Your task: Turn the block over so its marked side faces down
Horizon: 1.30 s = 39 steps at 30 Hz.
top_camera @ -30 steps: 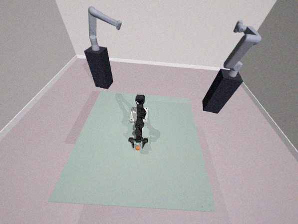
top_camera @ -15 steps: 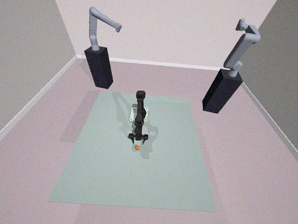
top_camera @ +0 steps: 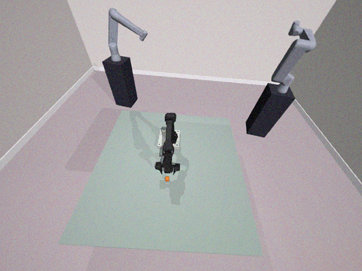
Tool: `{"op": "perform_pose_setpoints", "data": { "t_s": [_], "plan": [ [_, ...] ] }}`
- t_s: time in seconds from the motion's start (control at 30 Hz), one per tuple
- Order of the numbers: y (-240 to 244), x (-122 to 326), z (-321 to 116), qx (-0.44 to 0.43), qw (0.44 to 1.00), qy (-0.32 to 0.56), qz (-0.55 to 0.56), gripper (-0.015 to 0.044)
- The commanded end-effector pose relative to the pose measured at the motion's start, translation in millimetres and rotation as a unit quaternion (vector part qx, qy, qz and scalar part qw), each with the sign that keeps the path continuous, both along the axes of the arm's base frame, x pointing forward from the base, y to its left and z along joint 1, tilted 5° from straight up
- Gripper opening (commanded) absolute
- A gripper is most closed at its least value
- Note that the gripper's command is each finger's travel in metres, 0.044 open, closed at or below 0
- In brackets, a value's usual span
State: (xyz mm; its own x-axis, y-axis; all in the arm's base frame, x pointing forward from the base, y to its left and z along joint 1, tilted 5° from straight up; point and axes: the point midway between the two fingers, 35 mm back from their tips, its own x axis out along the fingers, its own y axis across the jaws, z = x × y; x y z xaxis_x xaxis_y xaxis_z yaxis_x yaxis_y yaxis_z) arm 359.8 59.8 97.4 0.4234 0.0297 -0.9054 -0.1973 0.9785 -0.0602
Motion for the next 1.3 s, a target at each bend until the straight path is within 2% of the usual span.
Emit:
{"op": "perform_pose_setpoints", "data": {
  "t_s": [0.0, 0.23, 0.5, 0.67, 1.27],
  "plan": [
    [2, 12, 7, -0.018, 0.996, 0.084, -0.01, 0.044],
    [4, 16, 16, -0.037, 0.984, 0.172, -0.016, 0.044],
    [4, 18, 16, -0.037, 0.984, 0.172, -0.016, 0.044],
    [2, 20, -19, -0.037, 0.984, 0.172, -0.016, 0.044],
    [1, 22, -36, -0.037, 0.984, 0.172, -0.016, 0.044]
  ]
}}
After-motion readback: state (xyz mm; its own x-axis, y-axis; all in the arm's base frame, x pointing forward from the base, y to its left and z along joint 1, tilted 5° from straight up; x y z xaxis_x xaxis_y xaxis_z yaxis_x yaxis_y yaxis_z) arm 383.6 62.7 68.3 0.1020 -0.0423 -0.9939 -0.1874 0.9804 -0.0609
